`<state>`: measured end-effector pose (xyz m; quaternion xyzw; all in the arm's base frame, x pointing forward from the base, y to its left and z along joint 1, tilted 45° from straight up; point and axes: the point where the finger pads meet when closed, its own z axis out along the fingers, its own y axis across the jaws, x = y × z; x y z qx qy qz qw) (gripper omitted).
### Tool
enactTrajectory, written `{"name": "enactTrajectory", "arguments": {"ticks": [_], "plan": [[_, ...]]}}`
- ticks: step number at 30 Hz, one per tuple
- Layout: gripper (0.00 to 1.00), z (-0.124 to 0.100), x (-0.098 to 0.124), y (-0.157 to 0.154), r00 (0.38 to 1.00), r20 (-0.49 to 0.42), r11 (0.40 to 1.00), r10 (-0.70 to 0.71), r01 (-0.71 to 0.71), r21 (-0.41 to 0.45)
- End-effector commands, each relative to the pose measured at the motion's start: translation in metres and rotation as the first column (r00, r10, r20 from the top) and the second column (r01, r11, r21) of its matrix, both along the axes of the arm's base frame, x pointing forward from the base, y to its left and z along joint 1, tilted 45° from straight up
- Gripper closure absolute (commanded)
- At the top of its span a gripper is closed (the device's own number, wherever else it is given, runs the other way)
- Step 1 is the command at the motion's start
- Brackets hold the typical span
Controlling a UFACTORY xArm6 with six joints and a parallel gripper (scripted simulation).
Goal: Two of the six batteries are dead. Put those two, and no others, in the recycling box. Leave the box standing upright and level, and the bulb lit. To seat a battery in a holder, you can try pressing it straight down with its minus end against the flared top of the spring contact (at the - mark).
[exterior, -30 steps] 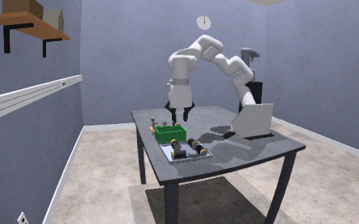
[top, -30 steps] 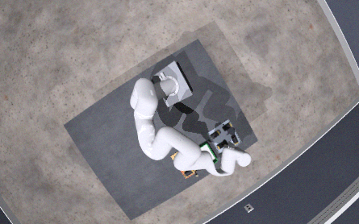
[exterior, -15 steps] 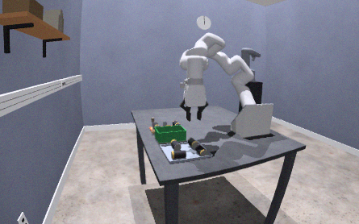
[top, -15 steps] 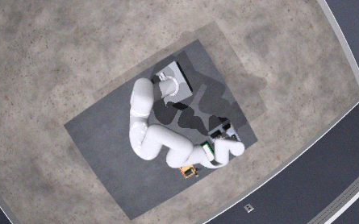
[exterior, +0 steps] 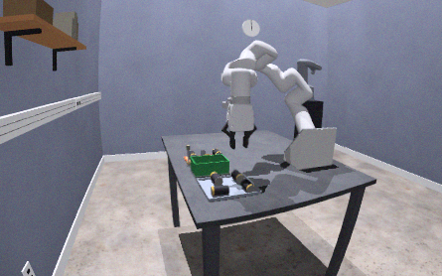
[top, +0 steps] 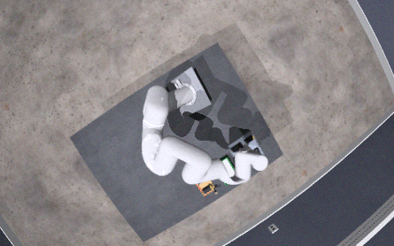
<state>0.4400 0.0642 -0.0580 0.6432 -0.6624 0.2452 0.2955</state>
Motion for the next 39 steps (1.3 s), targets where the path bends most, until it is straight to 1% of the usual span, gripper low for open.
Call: {"name": "enactTrajectory", "arguments": {"ticks": [1,6,7,11,13,39], "plan": [[0.49,0.001,0.001,0.001,1.0,0.003,1.0,0.002,-0.002,0.002],[0.49,-0.002,0.001,-0.002,1.0,0.003,1.0,0.002,-0.002,0.002],[0.49,-0.008,0.0,-0.008,1.0,0.003,1.0,0.002,-0.002,0.002],[0.49,-0.046,-0.003,-0.045,1.0,0.003,1.0,0.002,-0.002,0.002],[0.49,-0.054,-0.004,-0.053,1.0,0.003,1.0,0.002,-0.002,0.002],[0.49,-0.055,-0.003,-0.054,1.0,0.003,1.0,0.002,-0.002,0.002]]}}
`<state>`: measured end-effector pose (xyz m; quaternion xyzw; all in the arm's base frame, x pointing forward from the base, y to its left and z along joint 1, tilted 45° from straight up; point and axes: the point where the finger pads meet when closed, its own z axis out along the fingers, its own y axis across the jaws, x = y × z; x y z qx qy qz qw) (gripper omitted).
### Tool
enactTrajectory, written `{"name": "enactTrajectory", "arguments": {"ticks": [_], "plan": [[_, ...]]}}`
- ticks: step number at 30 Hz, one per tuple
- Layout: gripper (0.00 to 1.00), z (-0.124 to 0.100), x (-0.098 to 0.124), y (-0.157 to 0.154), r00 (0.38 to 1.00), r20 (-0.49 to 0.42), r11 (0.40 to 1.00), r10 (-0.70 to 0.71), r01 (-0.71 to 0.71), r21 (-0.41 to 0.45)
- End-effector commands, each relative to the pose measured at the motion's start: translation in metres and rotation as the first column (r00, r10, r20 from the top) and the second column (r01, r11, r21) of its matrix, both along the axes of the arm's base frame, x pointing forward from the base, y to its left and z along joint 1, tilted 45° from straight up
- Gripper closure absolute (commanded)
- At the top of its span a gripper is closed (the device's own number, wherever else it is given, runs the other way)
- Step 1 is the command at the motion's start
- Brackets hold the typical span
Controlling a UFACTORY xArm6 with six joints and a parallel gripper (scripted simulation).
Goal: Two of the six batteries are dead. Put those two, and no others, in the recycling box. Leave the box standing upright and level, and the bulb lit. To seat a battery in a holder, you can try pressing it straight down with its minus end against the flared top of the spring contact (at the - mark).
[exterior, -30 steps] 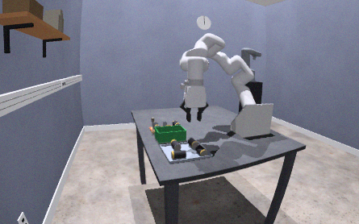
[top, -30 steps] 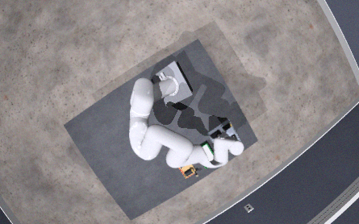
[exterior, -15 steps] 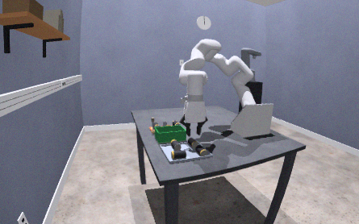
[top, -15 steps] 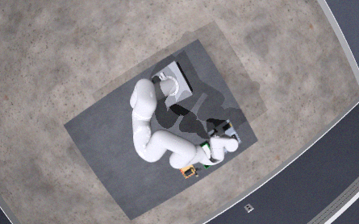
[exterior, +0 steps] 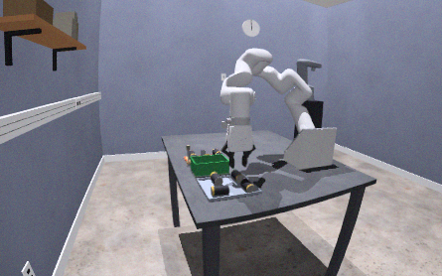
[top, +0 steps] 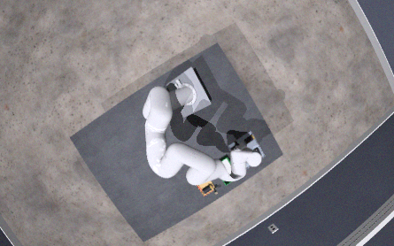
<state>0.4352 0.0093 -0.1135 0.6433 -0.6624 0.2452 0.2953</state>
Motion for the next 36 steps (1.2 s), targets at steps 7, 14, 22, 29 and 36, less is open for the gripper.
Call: {"name": "enactTrajectory", "arguments": {"ticks": [7,14,22,29,36], "plan": [[0.49,0.001,0.002,0.001,1.0,0.003,1.0,0.002,-0.002,0.002],[0.49,-0.015,0.0,-0.014,1.0,0.003,1.0,0.002,-0.002,0.002],[0.49,-0.024,-0.001,-0.023,1.0,0.003,1.0,0.002,-0.002,0.002],[0.49,-0.027,-0.001,-0.026,1.0,0.003,1.0,0.002,-0.002,0.002],[0.49,-0.031,-0.002,-0.03,1.0,0.003,1.0,0.002,-0.002,0.002]]}}
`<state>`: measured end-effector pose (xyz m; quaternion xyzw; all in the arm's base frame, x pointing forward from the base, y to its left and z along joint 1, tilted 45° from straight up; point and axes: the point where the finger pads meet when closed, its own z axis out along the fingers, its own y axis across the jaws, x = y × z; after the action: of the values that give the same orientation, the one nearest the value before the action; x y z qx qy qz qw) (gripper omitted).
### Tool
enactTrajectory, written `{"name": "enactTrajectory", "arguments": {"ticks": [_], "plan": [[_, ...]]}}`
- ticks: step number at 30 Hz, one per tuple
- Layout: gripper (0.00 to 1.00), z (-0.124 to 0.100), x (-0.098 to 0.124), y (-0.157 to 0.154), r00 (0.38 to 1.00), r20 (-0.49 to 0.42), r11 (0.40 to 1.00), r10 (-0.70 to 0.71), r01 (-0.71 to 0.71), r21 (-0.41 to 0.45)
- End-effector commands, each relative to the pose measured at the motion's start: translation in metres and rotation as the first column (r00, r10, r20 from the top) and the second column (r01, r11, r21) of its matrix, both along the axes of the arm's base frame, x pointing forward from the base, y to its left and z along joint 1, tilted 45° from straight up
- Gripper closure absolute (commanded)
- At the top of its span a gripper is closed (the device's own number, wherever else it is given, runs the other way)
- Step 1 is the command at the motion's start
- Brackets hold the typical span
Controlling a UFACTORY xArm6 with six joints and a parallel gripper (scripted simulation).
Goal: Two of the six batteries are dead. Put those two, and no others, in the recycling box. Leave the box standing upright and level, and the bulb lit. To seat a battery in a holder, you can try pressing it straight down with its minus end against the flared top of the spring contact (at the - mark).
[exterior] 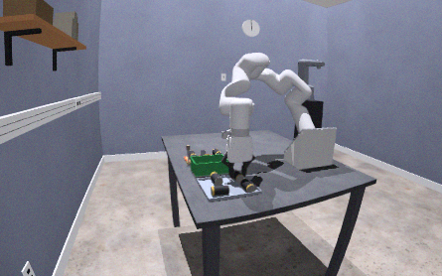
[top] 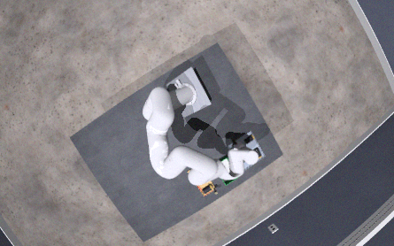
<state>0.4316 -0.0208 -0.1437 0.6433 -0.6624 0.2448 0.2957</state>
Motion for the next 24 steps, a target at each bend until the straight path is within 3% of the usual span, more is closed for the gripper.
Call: {"name": "enactTrajectory", "arguments": {"ticks": [1,7,8,24], "plan": [[0.49,-0.0007,0.0018,-0.0003,1.0,0.004,1.0,0.002,-0.002,0.002],[0.49,-0.0007,0.0018,-0.0003,1.0,0.004,1.0,0.002,-0.002,0.002],[0.72,-0.0007,0.0018,-0.0003,1.0,0.004,1.0,0.002,-0.002,0.002],[0.72,-0.0007,0.0018,-0.0003,1.0,0.004,1.0,0.002,-0.002,0.002]]}}
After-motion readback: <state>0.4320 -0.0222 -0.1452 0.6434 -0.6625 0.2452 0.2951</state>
